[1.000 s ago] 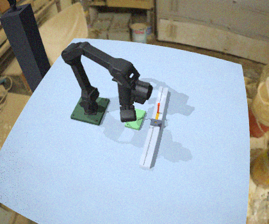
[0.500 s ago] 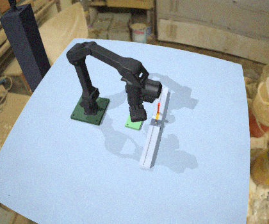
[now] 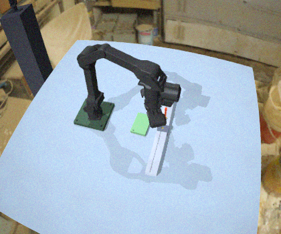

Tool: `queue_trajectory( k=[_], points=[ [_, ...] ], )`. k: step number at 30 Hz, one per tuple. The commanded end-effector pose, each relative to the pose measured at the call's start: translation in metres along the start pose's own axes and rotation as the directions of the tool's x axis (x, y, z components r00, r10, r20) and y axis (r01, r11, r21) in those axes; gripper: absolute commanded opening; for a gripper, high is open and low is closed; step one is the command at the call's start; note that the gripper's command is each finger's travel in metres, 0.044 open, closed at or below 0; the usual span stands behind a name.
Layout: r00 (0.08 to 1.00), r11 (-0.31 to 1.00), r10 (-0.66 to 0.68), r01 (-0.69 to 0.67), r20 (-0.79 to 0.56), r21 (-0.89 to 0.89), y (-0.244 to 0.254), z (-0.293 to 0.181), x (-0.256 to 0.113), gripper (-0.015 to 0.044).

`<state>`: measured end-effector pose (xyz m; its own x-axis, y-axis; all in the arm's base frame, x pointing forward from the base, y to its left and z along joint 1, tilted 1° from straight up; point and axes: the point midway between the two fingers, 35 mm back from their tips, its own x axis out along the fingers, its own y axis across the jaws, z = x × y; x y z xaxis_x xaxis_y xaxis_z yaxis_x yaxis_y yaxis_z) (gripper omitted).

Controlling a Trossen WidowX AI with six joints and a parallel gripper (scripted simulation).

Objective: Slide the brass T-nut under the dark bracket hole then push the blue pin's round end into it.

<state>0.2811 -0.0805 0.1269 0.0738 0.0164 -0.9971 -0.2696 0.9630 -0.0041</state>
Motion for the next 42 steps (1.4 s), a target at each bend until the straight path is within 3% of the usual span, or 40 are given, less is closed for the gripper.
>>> queue_trajectory(
  k=[1,13,24,42],
  points=[
    [1.000,1.000,0.003,-0.003,0.012,-0.012,-0.002,0.013,0.001,-0.0150],
    [0.999,0.998,0.012,-0.010,0.032,-0.065,-0.006,0.048,0.005,-0.0150],
    [0.999,0.998,0.011,-0.009,0.032,-0.054,-0.003,0.036,0.034,-0.0150],
    [0.999,0.998,0.012,-0.010,0.031,-0.056,-0.004,0.039,0.035,-0.0150]
  ],
)
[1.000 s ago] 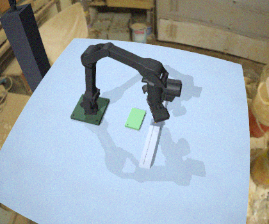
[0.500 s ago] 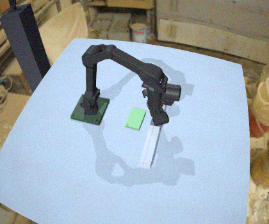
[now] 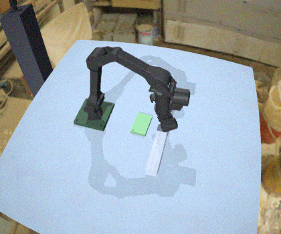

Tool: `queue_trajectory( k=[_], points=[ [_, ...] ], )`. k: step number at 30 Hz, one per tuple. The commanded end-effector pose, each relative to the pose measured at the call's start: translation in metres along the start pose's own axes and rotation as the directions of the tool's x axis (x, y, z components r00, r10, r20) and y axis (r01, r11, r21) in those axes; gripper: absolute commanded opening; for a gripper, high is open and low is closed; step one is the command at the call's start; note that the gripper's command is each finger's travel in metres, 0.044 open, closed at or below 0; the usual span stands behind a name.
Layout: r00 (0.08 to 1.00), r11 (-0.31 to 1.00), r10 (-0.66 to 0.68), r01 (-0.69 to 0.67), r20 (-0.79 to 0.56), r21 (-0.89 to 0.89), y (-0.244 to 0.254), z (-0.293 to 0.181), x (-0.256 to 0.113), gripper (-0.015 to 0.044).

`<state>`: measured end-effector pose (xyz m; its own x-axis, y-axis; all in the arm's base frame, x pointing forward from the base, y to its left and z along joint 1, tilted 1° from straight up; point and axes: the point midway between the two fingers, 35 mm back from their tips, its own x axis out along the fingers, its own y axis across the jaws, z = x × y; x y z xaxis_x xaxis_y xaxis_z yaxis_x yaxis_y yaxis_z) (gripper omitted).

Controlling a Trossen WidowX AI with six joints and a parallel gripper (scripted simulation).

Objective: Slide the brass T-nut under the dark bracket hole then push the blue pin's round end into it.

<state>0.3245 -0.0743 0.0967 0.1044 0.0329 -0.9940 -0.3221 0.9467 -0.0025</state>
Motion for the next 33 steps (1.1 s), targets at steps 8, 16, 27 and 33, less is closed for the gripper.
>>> queue_trajectory(
  k=[8,16,27,33],
  points=[
    [1.000,1.000,0.004,-0.004,-0.002,-0.001,0.002,-0.002,0.006,-0.0150],
    [1.000,1.000,0.004,-0.004,-0.002,-0.001,0.001,-0.002,0.014,-0.0150],
    [1.000,1.000,0.004,-0.004,-0.003,-0.001,0.002,-0.003,0.022,-0.0150],
    [1.000,1.000,0.005,-0.005,-0.003,-0.002,0.004,-0.004,0.025,-0.0150]
  ],
)
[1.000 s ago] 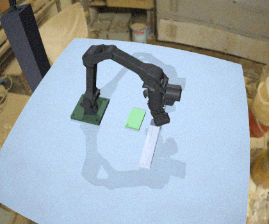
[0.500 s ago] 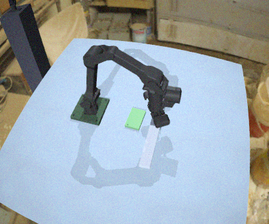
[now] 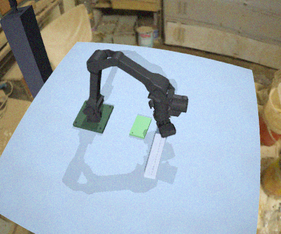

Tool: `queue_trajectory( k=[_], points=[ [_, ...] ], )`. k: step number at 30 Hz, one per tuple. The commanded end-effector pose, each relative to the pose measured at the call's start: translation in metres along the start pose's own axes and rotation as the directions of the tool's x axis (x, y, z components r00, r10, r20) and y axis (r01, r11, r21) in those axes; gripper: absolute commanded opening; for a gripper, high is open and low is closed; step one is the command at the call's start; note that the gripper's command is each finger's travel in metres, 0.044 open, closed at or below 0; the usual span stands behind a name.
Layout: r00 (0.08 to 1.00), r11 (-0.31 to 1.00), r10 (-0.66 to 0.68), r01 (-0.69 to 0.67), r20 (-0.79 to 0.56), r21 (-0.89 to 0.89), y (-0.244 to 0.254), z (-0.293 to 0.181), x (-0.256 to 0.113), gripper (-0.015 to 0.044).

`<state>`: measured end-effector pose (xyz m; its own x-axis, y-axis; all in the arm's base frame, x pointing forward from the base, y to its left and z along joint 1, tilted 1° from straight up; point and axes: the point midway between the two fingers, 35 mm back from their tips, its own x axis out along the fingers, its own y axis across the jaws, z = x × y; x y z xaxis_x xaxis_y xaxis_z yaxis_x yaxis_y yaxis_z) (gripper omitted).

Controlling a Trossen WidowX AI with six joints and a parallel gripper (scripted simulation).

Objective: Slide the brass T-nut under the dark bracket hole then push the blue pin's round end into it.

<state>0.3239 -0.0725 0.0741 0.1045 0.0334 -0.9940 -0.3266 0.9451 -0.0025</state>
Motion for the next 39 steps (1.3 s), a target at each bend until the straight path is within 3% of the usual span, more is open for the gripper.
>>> queue_trajectory(
  k=[1,39],
  points=[
    [1.000,1.000,0.004,-0.004,-0.003,0.003,0.0021,-0.0019,0.0032,-0.0150],
    [0.999,1.000,0.017,-0.017,-0.030,0.003,-0.0006,-0.0005,0.0067,-0.0150]
  ],
)
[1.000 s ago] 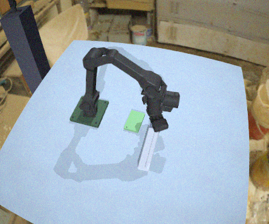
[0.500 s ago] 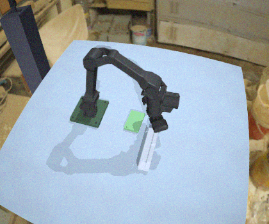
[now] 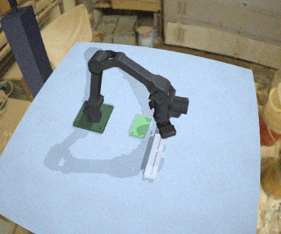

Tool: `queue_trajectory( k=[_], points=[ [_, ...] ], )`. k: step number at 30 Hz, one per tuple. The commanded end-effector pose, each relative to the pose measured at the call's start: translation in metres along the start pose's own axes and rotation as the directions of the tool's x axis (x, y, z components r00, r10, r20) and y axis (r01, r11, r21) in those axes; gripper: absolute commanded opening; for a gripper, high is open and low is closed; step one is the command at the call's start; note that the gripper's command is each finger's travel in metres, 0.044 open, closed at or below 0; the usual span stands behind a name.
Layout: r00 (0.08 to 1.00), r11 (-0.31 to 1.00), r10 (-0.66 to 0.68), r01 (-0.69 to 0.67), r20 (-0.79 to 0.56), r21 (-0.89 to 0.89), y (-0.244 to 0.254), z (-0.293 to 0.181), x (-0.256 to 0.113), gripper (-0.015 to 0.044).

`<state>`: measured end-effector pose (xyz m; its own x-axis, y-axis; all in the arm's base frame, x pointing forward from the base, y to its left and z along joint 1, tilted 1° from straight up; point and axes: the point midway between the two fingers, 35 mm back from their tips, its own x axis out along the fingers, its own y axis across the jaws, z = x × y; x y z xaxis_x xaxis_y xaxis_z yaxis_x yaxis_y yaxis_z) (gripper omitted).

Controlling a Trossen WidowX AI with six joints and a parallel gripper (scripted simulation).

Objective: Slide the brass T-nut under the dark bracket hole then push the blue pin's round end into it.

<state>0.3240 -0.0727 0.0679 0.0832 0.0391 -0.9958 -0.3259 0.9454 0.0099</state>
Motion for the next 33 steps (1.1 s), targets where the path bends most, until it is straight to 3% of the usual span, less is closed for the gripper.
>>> queue_trajectory(
  k=[1,33],
  points=[
    [1.000,1.000,0.007,-0.007,-0.014,0.001,-0.0005,0.0004,0.0006,-0.0150],
    [0.993,0.998,0.058,-0.057,-0.101,0.008,-0.0029,0.0046,0.0010,-0.0150]
  ],
)
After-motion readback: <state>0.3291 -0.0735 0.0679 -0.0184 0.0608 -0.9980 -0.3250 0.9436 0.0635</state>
